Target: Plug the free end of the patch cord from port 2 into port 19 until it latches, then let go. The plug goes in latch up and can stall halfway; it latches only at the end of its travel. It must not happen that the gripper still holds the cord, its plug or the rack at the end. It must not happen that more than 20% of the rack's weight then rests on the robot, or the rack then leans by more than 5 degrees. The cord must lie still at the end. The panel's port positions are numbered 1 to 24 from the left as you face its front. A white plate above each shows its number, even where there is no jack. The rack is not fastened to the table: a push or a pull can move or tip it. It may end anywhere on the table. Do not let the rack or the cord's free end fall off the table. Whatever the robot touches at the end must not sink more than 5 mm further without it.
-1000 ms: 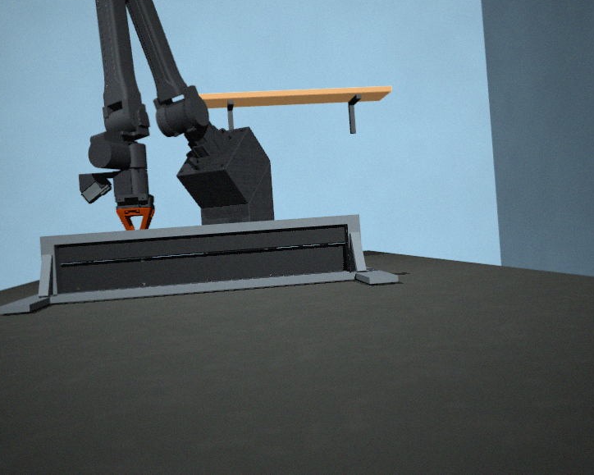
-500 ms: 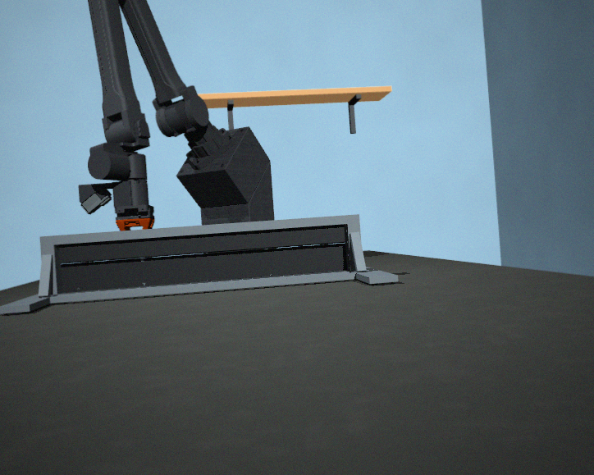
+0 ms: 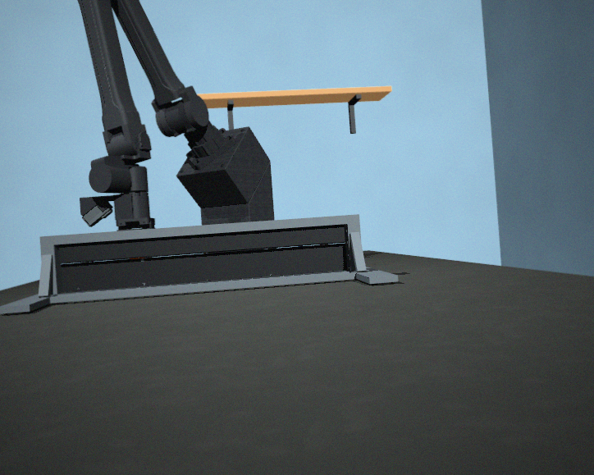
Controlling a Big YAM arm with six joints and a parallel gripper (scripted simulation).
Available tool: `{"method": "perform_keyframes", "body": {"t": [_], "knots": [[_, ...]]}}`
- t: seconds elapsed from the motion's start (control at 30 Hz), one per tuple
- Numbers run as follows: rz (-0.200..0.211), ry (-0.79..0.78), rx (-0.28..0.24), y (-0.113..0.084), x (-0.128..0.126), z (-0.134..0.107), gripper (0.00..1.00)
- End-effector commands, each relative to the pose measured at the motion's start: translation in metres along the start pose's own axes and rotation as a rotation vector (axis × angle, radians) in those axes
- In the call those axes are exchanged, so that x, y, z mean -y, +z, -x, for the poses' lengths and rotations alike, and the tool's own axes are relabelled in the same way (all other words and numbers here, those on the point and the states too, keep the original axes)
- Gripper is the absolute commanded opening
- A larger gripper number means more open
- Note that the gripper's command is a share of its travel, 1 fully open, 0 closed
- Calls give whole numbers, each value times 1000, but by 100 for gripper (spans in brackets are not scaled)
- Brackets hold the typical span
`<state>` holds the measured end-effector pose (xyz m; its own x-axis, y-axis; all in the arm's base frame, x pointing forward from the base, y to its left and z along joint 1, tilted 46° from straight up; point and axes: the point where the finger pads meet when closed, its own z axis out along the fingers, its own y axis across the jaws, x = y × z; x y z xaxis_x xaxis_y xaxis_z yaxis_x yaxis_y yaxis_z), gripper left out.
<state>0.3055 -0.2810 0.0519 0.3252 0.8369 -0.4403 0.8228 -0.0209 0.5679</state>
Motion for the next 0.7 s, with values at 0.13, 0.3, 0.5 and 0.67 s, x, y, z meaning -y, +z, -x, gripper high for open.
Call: {"method": "perform_keyframes", "body": {"t": [0.13,0.3,0.5,0.67], "knots": [[4,-8,7,11,0,3,36],[4,-7,8,14,0,3,36],[3,-6,7,16,1,3,36],[0,-7,4,15,2,2,36]]}}
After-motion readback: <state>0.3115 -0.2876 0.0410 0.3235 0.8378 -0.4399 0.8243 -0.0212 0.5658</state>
